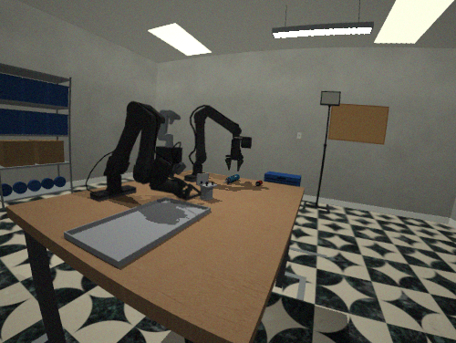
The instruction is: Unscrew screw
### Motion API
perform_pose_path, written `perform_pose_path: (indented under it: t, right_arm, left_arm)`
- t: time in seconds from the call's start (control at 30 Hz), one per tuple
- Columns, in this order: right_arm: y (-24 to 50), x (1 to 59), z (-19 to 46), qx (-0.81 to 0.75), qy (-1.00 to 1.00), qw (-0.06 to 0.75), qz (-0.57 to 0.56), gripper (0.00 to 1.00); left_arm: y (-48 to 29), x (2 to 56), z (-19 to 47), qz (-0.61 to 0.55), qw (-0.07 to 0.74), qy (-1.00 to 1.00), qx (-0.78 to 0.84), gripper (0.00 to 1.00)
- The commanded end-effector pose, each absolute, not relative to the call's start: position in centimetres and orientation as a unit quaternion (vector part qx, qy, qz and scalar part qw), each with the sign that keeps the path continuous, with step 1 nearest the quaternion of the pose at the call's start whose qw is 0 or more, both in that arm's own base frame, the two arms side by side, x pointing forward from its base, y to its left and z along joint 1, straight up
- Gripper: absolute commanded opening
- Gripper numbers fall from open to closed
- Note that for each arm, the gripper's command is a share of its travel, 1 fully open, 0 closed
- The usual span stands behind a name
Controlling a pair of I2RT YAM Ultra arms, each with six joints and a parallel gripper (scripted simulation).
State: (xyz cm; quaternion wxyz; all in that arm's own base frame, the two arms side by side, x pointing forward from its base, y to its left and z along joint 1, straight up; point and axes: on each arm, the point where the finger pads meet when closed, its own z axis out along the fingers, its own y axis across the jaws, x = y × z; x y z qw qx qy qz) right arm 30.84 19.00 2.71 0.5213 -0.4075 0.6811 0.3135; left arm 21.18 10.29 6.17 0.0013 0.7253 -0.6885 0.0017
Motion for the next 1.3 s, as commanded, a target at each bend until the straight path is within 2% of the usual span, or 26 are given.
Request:
perform_pose_path:
  t: [0.0, 1.27]
  right_arm:
    - [18.6, 31.7, 2.3, -0.397, 0.690, 0.519, 0.312, 0.86]
    - [22.0, 33.0, 1.7, -0.404, 0.683, 0.521, 0.314, 0.86]
  left_arm:
    - [10.3, 21.4, 6.4, 0.004, -0.004, -0.686, 0.727, 0.65]
    - [10.3, 21.4, 6.4, 0.004, -0.004, -0.686, 0.727, 0.65]
